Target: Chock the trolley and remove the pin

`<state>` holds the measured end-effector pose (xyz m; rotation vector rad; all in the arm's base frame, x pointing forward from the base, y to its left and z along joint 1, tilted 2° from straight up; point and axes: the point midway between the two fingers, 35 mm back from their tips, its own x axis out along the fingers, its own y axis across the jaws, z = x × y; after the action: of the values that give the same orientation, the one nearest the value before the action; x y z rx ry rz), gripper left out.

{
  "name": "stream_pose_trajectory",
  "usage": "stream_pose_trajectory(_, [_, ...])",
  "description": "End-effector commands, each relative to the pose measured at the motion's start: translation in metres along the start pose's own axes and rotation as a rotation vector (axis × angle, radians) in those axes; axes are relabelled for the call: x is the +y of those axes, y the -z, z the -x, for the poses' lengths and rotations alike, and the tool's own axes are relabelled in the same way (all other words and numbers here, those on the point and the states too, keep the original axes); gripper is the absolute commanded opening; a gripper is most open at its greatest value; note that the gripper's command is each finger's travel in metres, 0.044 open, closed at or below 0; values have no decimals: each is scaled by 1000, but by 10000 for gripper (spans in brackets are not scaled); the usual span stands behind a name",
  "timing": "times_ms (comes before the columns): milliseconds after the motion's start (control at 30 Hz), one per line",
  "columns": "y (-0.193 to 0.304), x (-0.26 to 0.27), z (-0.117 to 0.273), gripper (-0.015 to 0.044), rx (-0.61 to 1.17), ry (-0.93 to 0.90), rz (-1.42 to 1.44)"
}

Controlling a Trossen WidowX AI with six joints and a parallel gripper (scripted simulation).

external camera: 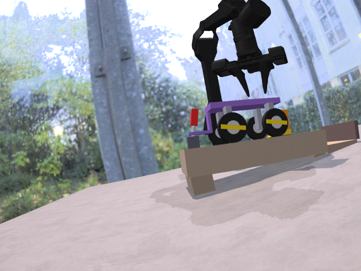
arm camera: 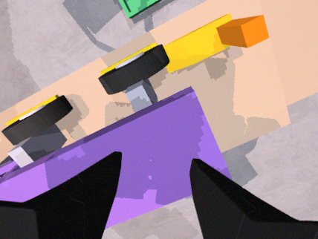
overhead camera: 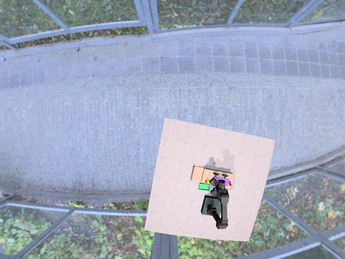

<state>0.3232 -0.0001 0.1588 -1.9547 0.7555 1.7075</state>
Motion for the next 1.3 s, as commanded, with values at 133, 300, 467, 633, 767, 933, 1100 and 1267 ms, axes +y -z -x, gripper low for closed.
stream_pose_trajectory(133, [42, 54, 3, 190, 51, -69, -484])
stream_pose_trajectory(300, [64, 96, 5, 190, 92, -116, -816])
stream_pose_trajectory(467, [72, 118, 6, 190, 116, -138, -980])
stream_pose_trajectory(633, [72, 118, 5, 190, 116, -138, -980])
stream_pose_trajectory(767, [72, 119, -1, 190, 116, -138, -980])
stream_pose_trajectory(933, [73, 120, -9, 190, 117, -138, -980])
stream_pose_trajectory(1100, [74, 121, -16, 190, 117, -138, -980])
stream_pose_trajectory(1267, [73, 123, -23, 190, 117, -139, -980])
